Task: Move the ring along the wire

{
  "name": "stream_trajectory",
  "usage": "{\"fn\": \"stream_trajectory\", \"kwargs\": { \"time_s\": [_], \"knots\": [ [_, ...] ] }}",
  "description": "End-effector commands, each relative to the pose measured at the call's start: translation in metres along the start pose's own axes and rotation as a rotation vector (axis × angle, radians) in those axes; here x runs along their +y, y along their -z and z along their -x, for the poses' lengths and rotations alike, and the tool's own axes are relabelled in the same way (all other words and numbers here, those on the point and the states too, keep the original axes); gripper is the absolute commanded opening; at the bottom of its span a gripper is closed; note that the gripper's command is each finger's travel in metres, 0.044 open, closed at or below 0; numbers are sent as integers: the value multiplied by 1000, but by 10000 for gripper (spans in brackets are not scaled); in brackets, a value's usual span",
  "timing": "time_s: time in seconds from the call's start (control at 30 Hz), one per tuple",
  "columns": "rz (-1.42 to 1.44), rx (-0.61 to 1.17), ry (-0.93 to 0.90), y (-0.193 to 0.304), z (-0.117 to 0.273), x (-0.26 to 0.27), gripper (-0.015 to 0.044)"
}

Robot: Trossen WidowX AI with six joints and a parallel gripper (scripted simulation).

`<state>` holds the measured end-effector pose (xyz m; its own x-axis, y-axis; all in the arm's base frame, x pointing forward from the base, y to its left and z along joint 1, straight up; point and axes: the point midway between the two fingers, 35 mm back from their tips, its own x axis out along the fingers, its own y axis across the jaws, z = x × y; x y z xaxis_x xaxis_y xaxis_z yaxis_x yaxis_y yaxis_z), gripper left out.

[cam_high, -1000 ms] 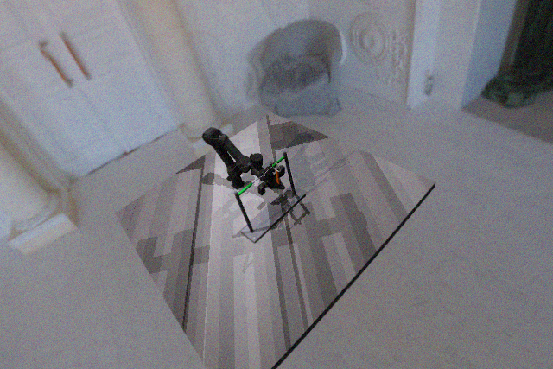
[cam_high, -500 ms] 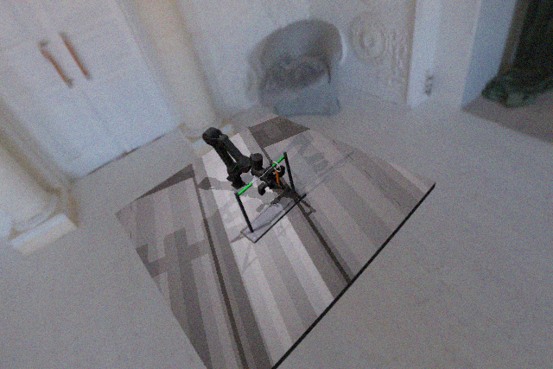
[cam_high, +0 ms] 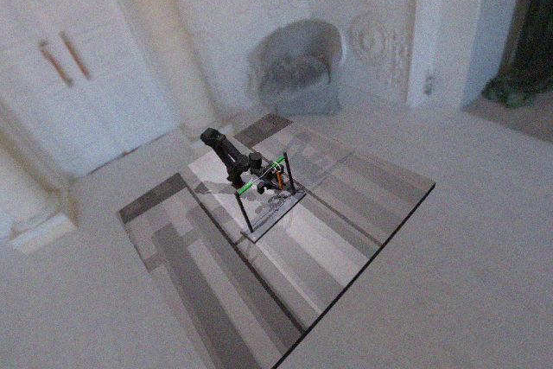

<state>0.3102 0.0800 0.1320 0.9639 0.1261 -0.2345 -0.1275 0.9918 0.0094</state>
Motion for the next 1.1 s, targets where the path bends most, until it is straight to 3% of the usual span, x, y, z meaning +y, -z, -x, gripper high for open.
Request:
{"fn": "stream_trajectory", "kwargs": {
  "time_s": [0.0,0.63,1.07],
  "knots": [
    [-6,-2,5,0,9,-1,160],
    [-10,0,9,2,42,-2,160],
    [-10,0,9,2,43,-2,160]
  ]
}}
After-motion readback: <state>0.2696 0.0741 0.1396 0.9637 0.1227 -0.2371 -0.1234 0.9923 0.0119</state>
